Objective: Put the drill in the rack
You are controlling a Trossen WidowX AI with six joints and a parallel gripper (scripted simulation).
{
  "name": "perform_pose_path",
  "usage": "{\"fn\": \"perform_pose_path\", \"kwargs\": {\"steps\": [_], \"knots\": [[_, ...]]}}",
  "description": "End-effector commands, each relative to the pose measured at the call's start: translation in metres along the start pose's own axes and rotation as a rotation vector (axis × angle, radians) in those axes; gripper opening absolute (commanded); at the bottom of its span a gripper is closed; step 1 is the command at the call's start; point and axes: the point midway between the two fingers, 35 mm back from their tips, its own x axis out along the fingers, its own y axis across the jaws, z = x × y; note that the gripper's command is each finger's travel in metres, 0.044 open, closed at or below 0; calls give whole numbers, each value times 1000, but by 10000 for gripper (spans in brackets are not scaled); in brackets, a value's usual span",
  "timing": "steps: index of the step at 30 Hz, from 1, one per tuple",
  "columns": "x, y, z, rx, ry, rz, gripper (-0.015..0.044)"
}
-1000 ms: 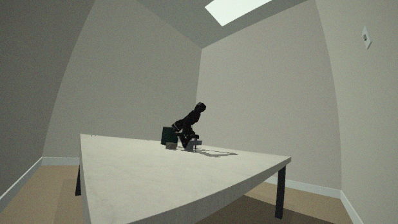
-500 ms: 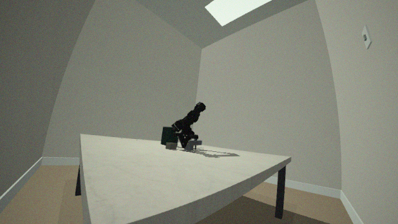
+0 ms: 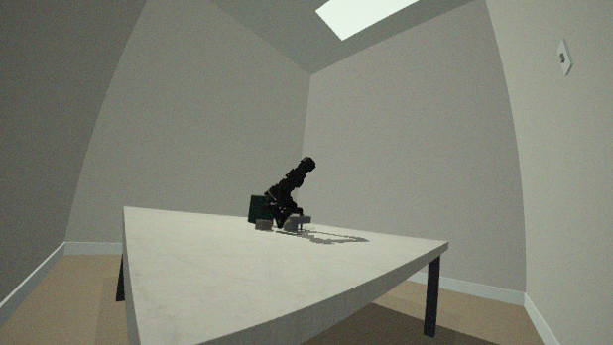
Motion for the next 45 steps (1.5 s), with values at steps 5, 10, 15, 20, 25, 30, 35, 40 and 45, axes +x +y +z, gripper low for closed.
{"fn": "perform_pose_path", "kwargs": {"steps": [5, 10, 15, 20, 25, 30, 35, 40, 45], "knots": [[-4, -2, -14, -3, 7, -6, 0], [0, -1, -11, -2, 1, 0, 53], [0, -1, -11, -2, 1, 0, 184], [0, -1, -10, -2, 1, -1, 315], [1, 0, -8, -2, 6, -5, 440], [2, 0, -5, -2, 6, -5, 440], [3, -1, -3, -2, 6, -5, 440], [3, -1, -2, -2, 6, -5, 440], [3, -2, 0, -2, 6, -5, 440]]}}
